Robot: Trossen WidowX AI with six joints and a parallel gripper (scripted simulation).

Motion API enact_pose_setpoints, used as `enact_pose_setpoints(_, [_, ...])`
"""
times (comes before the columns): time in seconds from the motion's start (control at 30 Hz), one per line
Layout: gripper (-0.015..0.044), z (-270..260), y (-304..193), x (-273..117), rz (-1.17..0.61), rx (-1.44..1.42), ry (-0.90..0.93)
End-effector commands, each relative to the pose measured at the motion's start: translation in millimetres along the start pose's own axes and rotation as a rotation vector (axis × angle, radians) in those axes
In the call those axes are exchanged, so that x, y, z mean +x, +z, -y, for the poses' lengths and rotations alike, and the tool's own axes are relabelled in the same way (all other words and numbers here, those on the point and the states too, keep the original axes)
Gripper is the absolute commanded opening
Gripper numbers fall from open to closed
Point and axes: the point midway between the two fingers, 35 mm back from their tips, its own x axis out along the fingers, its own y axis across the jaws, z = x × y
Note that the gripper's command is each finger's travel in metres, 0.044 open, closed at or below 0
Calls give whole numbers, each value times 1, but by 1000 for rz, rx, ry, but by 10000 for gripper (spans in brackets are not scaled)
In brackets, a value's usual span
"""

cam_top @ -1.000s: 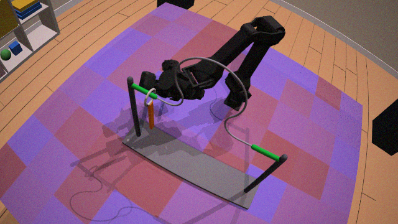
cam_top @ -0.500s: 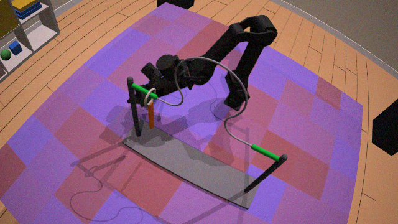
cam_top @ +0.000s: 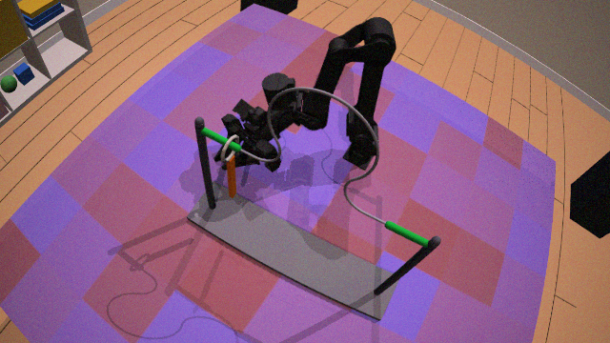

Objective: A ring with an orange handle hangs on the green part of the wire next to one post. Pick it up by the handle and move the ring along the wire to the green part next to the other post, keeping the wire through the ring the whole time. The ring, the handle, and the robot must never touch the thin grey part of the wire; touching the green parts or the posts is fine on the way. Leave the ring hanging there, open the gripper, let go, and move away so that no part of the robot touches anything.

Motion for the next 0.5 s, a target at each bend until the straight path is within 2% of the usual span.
enact_pose_setpoints(0.0, [160,-17,-10,-17,20,-152,136])
enact_pose_setpoints(0.2, [160,-47,-24,-48,83,-382,342])
enact_pose_setpoints(0.47, [160,-51,-23,-49,92,-405,364])
